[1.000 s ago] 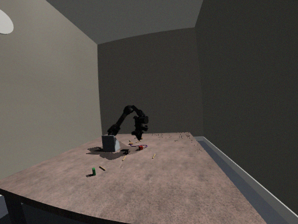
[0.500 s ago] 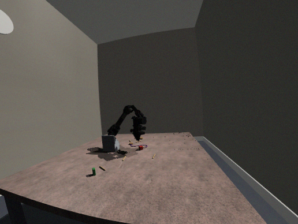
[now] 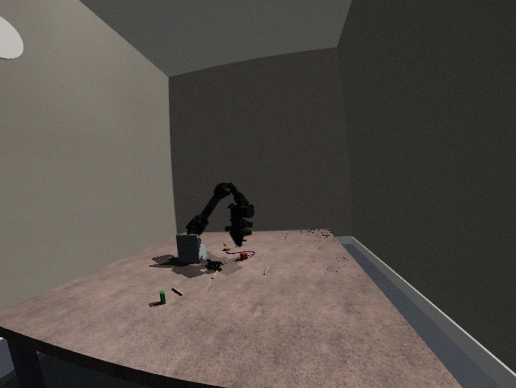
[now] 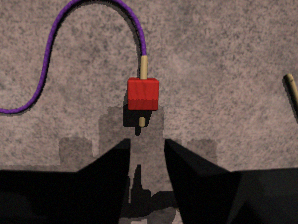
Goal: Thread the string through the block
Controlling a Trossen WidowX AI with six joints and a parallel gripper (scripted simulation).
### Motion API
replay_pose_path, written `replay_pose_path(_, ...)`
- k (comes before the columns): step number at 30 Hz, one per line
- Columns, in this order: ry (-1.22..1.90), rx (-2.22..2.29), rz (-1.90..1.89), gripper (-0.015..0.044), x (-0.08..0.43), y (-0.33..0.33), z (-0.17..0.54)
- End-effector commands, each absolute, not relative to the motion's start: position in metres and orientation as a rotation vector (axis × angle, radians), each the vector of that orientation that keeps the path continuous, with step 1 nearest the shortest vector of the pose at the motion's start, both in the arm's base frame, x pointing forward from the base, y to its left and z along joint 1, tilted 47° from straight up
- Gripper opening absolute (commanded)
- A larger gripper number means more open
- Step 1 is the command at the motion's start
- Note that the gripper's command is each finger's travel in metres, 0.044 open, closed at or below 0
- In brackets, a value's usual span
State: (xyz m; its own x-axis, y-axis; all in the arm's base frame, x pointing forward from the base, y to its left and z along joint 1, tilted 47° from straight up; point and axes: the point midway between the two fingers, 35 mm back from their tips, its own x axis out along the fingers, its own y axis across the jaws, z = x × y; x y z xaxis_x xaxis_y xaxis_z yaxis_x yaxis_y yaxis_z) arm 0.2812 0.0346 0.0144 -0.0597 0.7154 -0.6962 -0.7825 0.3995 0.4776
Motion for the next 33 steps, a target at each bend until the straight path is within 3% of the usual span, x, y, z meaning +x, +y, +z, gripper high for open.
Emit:
replay_pose_path(1, 1.078, -0.073, 1.225, 0.0124, 0.281, 0.039, 0.01)
replay_pose_path(33, 1.075, -0.069, 1.228, 0.0124, 0.276, 0.078, -0.025)
